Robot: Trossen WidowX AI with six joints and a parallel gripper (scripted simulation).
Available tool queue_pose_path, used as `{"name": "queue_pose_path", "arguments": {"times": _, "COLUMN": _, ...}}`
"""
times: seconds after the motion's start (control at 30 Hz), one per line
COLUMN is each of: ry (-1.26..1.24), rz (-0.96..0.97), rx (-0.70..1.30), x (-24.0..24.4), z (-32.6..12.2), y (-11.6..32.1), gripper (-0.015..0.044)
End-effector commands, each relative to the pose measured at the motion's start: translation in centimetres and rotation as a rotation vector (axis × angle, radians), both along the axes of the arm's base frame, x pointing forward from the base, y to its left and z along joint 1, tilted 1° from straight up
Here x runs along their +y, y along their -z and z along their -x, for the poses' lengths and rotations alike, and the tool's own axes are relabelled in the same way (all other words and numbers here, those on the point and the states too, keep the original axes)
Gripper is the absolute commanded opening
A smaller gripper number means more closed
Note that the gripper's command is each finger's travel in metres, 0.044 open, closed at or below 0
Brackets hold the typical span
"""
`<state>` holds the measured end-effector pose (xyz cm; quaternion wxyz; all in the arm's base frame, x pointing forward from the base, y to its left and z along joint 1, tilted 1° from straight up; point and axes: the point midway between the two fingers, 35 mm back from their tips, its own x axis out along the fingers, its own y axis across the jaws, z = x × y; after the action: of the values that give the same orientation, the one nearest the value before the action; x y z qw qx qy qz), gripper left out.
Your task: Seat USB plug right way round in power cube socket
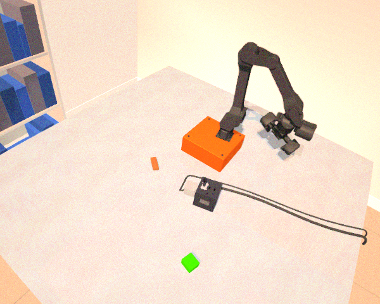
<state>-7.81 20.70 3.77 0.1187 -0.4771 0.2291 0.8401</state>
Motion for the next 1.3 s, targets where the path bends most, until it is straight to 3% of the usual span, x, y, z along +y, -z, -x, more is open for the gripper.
{"name": "queue_pose_path", "arguments": {"times": 0.0, "ry": 0.136, "rz": -0.037, "rx": -0.077, "x": 2.5, "z": -5.4, "y": -0.7, "gripper": 0.0440}}
{"name": "queue_pose_path", "arguments": {"times": 0.37, "ry": 0.537, "rz": -0.036, "rx": -0.278, "x": 1.2, "z": -20.7, "y": -2.6, "gripper": 0.0440}}
{"name": "queue_pose_path", "arguments": {"times": 0.73, "ry": 0.824, "rz": 0.105, "rx": -0.469, "x": -9.9, "z": -33.9, "y": -5.2, "gripper": 0.0440}}
{"name": "queue_pose_path", "arguments": {"times": 0.93, "ry": 0.950, "rz": 0.217, "rx": -0.528, "x": -18.1, "z": -37.5, "y": -6.6, "gripper": 0.0440}}
{"name": "queue_pose_path", "arguments": {"times": 1.27, "ry": 0.954, "rz": 0.221, "rx": -0.530, "x": -18.4, "z": -37.8, "y": -6.6, "gripper": 0.0440}}
